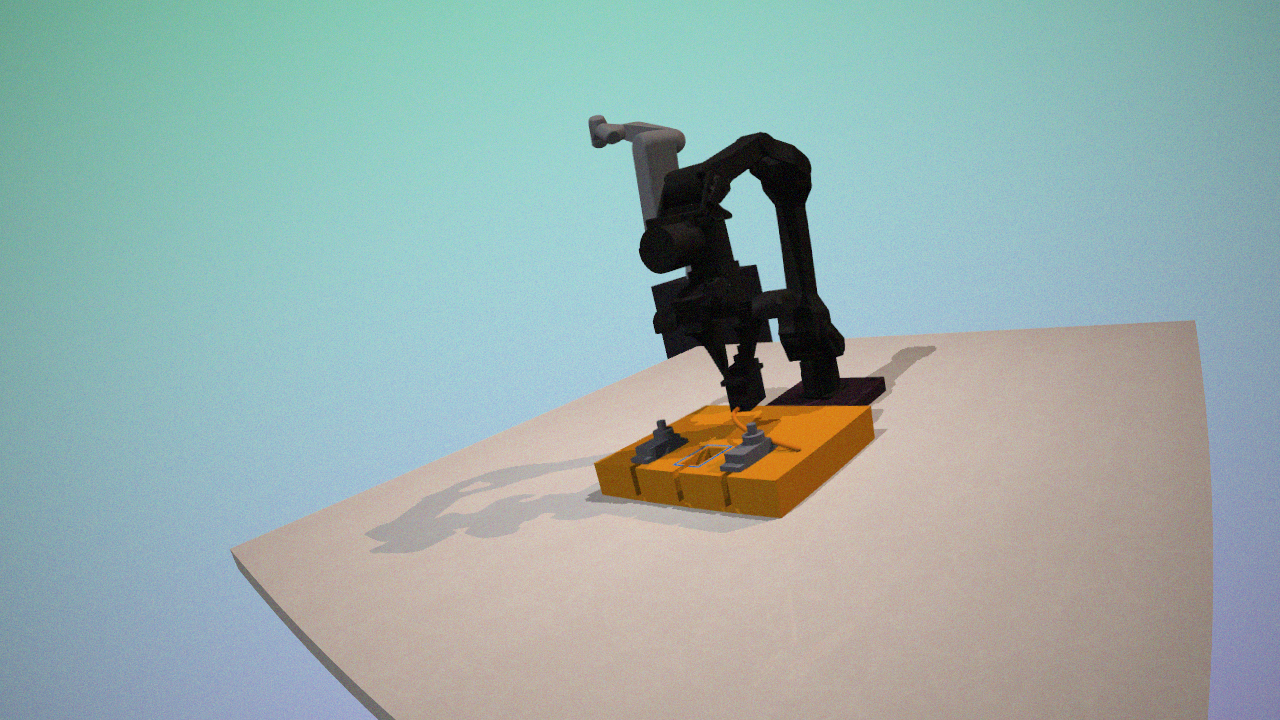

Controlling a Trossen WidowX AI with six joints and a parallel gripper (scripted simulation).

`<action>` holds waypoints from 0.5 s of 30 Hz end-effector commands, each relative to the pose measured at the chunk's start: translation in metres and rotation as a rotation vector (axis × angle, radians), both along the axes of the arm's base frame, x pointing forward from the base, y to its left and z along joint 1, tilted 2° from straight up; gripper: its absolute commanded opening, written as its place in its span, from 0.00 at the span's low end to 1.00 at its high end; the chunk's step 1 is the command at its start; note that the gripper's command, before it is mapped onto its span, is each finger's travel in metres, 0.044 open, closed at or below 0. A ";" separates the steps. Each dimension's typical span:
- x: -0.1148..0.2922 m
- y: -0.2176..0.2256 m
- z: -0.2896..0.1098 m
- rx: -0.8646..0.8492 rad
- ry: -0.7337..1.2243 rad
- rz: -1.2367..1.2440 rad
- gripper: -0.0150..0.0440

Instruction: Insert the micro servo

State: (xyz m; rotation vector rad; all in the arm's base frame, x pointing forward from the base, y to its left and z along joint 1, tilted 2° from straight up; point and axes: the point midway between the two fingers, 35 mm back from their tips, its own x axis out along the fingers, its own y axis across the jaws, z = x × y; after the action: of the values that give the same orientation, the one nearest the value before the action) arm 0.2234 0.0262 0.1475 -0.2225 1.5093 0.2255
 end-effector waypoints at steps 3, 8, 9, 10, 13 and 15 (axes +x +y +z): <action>0.001 -0.001 0.001 0.008 -0.002 -0.210 0.25; 0.001 -0.001 0.001 0.009 -0.002 -0.233 0.25; 0.001 -0.001 0.001 0.009 -0.002 -0.233 0.25; 0.001 0.000 0.001 0.009 -0.002 -0.233 0.25; 0.008 0.000 0.001 0.009 -0.002 -0.233 0.25; 0.015 0.000 0.002 0.009 -0.003 -0.233 0.25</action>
State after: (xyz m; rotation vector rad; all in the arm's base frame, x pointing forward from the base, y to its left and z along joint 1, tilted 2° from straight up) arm 0.2276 0.0263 0.1468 -0.0429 1.5284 0.0537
